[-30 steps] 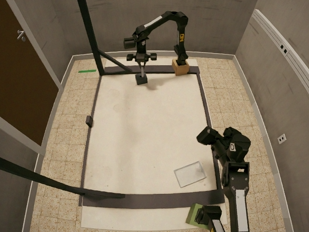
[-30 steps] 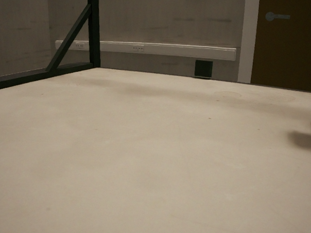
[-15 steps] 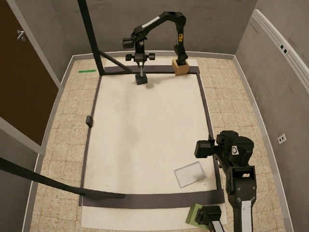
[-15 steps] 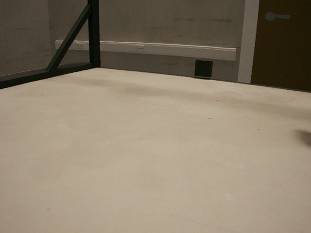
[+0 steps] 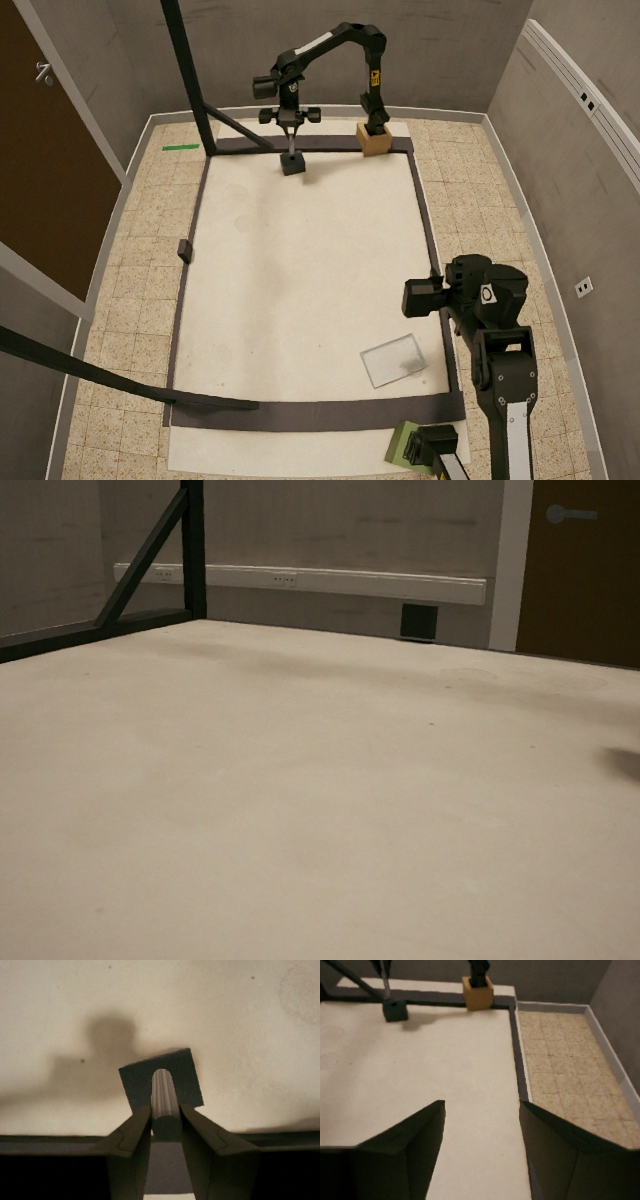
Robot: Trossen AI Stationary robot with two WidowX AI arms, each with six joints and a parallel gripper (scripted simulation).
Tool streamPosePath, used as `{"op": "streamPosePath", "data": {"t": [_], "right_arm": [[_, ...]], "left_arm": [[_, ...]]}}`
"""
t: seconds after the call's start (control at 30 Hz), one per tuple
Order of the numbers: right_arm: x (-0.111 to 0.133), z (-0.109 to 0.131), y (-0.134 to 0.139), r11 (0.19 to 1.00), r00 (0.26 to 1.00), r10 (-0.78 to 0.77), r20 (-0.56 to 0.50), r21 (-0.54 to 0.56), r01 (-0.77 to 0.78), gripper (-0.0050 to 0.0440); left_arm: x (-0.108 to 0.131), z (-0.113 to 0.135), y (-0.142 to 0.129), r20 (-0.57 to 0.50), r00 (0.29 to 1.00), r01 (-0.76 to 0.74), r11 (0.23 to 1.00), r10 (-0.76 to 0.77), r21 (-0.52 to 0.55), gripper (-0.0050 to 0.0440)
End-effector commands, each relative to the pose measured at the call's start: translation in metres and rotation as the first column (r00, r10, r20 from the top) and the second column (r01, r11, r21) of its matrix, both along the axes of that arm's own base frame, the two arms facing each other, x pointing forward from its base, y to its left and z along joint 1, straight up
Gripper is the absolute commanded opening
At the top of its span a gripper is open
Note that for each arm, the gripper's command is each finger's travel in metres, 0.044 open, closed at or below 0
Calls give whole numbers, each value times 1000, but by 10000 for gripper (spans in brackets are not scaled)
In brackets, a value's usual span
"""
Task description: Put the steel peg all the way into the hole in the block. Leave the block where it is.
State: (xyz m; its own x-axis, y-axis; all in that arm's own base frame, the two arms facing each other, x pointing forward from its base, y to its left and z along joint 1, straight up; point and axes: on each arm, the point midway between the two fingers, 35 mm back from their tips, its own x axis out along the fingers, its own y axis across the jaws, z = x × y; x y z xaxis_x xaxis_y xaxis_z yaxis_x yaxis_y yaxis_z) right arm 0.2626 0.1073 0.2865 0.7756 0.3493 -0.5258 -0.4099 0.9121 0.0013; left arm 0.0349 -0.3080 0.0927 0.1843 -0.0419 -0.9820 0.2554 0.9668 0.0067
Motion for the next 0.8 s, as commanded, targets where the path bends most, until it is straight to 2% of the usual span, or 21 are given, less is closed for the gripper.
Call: {"op": "streamPosePath", "data": {"t": [0.0, 0.23, 0.47, 0.53, 0.67, 0.77], "right_arm": [[10, 22, 9, 1000, 1000, 13, 17, 4, -13, 200], [53, 63, 55, 997, 996, 82, 18, 6, -82, 200], [92, 73, 109, 989, 989, 149, -10, -5, -149, 200], [92, 73, 109, 989, 989, 149, -10, -5, -149, 200], [111, 84, 140, 983, 983, 184, 3, 0, -184, 200], [124, 79, 166, 977, 977, 211, -10, -5, -212, 200]], "left_arm": [[1, 8, -5, -38, 999, 3, 1000, -3, -13, -50], [2, 8, -6, -143, 990, 5, 1000, -3, 12, -50], [3, 3, -3, -174, 985, 5, 1000, -1, 24, -50], [3, 3, -3, -174, 985, 5, 1000, -1, 24, -50], [2, -3, -1, -180, 984, 6, 999, 0, 33, -50], [3, 7, -7, -177, 984, 6, 1000, -5, 5, -50]]}}
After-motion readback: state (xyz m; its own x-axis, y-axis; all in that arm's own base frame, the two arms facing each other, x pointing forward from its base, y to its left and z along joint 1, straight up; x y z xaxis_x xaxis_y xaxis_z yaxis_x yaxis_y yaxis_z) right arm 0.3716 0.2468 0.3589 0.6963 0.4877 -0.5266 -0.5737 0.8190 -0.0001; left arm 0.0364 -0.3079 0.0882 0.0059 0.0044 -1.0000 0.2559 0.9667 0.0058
